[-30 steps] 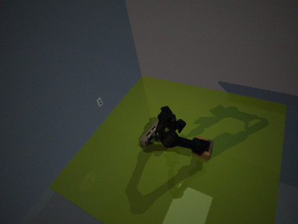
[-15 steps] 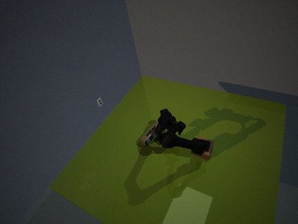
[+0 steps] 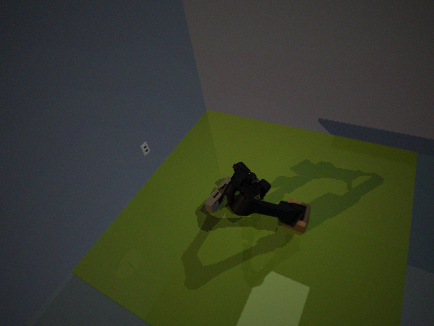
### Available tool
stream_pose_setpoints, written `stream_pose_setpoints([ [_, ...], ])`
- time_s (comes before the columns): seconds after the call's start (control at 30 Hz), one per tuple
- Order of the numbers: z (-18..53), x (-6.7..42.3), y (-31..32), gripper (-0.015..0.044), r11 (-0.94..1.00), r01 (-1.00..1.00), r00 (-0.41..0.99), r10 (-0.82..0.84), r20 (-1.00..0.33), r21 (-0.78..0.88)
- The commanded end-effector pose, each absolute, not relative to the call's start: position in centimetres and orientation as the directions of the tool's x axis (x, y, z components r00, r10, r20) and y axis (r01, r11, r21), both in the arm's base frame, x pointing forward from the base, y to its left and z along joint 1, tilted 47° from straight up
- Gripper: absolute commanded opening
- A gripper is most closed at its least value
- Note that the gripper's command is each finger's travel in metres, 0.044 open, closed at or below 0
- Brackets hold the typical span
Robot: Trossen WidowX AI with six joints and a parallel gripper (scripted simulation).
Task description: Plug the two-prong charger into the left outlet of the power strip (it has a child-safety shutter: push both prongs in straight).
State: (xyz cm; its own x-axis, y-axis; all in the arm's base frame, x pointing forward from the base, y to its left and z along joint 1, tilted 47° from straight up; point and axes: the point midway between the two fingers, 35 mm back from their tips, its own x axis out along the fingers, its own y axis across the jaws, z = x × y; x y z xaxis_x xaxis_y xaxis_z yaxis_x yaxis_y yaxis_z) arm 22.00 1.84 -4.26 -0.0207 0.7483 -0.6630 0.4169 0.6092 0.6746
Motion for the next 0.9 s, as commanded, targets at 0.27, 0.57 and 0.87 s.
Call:
stream_pose_setpoints([
  [0.27,-4.2,22.0,1.8,0.0177,0.610,0.416,-0.020,0.748,-0.663,0.675],
  [0.57,-4.1,22.0,1.7,0.0039,0.610,0.417,-0.020,0.748,-0.663,0.674],
  [0.87,-2.0,21.8,-0.8,0.0000,0.608,0.424,-0.022,0.748,-0.663,0.672],
])
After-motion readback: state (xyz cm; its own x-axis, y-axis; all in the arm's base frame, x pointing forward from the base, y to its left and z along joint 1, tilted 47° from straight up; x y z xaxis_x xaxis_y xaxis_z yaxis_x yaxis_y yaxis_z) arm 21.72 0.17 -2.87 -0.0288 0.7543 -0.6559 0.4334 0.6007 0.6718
